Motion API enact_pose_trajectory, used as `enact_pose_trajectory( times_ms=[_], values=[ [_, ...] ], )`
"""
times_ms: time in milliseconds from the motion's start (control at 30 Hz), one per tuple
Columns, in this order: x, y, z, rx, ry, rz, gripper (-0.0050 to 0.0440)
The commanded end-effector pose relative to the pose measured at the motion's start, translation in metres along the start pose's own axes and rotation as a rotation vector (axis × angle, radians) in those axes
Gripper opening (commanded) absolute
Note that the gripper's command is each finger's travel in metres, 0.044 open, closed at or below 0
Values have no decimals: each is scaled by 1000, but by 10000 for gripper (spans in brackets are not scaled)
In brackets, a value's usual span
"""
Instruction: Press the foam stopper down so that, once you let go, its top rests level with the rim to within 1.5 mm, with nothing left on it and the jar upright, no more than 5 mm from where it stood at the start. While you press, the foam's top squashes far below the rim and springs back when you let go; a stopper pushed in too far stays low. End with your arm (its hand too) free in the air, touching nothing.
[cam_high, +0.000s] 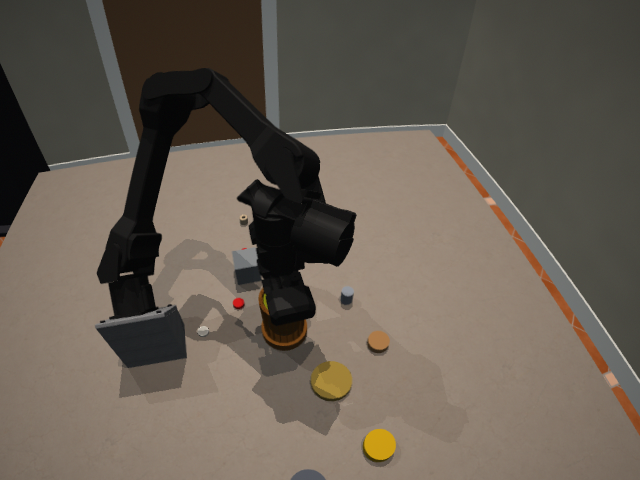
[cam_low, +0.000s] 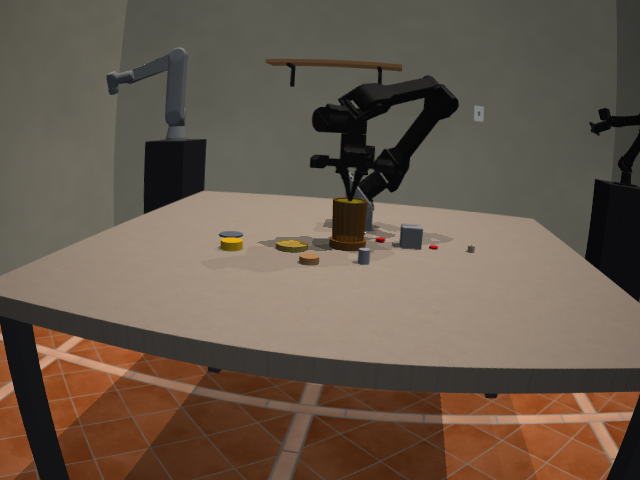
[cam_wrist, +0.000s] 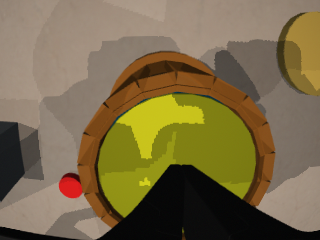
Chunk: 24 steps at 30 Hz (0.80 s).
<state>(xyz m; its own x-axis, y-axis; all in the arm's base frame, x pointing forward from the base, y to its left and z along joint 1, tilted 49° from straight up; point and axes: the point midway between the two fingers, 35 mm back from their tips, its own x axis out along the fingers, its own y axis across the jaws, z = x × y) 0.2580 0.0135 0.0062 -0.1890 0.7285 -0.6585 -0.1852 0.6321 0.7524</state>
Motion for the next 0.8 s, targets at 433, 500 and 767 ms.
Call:
enact_pose_trajectory(
  times_ms=[433, 500, 767],
  values=[
    [5, 1, -2, 4, 10, 3, 0],
    [5, 1, -2, 4, 10, 3, 0],
    [6, 1, -2, 4, 10, 3, 0]
  ],
)
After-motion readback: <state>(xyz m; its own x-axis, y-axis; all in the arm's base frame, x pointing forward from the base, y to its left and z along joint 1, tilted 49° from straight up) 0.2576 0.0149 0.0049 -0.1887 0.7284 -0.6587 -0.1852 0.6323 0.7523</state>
